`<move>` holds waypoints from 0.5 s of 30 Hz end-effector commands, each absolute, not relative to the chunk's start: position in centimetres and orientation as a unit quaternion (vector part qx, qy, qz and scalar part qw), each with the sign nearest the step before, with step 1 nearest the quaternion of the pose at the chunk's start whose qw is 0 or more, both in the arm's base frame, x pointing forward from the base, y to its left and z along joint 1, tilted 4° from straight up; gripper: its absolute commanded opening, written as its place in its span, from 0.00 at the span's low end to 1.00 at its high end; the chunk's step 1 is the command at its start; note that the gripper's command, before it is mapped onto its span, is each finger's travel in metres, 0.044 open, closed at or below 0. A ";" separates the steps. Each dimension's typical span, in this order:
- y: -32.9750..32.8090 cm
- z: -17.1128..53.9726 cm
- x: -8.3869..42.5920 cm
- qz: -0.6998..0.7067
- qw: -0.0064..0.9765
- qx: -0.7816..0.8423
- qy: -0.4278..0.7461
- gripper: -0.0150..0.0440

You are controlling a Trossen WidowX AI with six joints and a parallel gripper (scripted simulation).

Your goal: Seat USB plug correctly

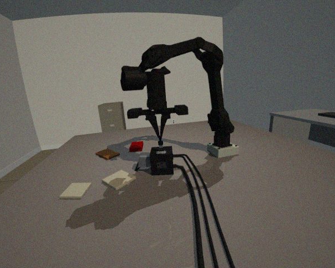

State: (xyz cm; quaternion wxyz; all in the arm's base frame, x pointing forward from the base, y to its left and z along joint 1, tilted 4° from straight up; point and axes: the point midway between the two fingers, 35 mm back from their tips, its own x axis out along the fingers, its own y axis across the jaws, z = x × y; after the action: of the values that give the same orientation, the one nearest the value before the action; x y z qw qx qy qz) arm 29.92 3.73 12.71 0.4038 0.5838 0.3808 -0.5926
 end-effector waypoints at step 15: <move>3.9 12.5 30.0 -0.585 0.401 0.590 0.386 0.25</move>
State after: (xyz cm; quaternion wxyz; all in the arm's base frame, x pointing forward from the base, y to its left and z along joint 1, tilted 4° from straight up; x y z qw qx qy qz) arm 29.95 3.79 12.53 0.4012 0.5877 0.3827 -0.5892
